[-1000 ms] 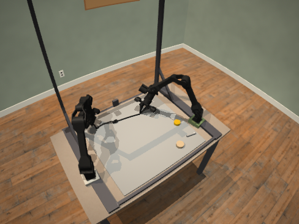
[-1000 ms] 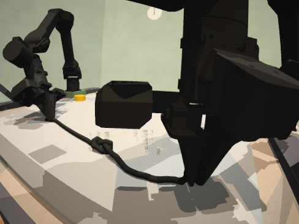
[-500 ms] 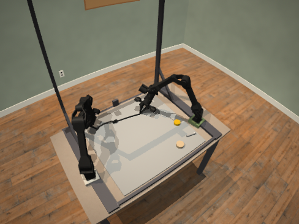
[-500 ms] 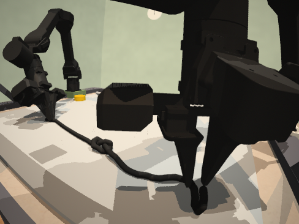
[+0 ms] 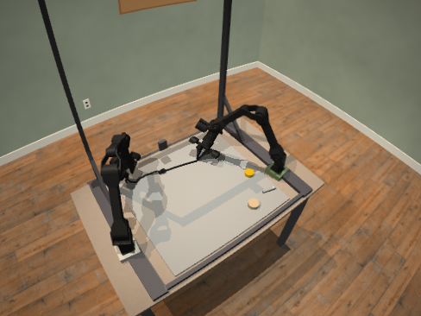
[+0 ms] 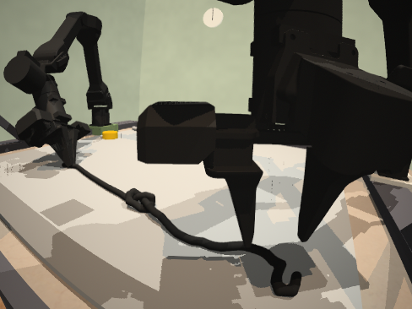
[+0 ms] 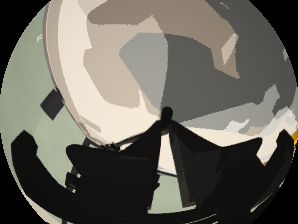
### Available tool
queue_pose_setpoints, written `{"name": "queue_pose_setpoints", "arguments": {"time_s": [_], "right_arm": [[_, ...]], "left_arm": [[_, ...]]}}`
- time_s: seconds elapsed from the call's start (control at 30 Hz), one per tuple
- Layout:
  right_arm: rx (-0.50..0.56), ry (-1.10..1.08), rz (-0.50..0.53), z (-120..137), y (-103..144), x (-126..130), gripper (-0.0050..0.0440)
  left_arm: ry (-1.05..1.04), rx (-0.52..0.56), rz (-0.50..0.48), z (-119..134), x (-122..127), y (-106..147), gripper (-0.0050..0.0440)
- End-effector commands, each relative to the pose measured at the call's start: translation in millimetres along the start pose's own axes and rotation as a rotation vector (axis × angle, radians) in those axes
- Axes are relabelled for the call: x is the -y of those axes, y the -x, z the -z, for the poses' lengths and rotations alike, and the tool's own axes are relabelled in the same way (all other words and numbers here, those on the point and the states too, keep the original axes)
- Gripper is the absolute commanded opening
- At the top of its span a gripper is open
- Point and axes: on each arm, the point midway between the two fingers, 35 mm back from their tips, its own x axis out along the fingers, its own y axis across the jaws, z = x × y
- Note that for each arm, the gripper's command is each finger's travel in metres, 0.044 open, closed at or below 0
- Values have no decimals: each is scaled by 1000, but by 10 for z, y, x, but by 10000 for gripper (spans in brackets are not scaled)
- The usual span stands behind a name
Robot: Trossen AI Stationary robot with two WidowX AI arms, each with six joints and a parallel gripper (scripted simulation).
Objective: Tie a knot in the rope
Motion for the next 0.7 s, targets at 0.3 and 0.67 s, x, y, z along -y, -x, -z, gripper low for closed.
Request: {"name": "queue_pose_setpoints", "arguments": {"time_s": [0.3,0.67], "right_arm": [[28,3,45,-22,547,38,440],[28,3,45,-12,867,23,440]], "left_arm": [[9,-6,-21,45,-61,61,30],[9,-6,-21,45,-61,61,30]]}}
